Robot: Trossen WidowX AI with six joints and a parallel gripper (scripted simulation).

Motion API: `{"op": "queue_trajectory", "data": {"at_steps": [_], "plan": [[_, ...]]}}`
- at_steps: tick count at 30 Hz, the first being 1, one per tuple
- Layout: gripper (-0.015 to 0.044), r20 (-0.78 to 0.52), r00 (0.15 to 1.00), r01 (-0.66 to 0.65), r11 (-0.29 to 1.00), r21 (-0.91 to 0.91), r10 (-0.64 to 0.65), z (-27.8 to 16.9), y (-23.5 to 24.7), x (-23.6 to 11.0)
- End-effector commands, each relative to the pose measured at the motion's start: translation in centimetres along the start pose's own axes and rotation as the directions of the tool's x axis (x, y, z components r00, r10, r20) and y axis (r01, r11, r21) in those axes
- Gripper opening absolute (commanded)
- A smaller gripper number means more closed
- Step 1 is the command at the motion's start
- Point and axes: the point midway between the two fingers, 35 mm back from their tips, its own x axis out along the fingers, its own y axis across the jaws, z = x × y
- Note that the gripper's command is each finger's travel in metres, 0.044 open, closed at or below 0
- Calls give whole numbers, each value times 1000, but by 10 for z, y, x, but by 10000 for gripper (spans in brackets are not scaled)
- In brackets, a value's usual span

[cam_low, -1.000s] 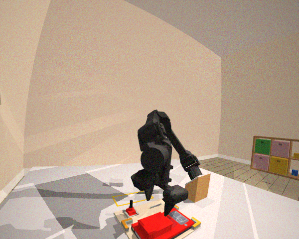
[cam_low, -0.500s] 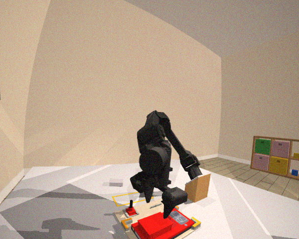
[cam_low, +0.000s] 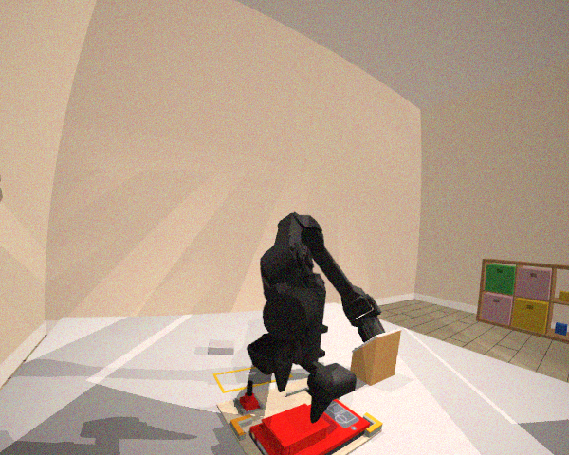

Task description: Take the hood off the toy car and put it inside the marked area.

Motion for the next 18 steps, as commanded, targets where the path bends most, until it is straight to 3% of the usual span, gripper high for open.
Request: {"op": "queue_trajectory", "data": {"at_steps": [1,18], "plan": [[440,-8,1000,9,1000,-9,-9,-3,-1,6],[440,-8,1000,10,1000,-9,-10,-4,-1,19]]}}
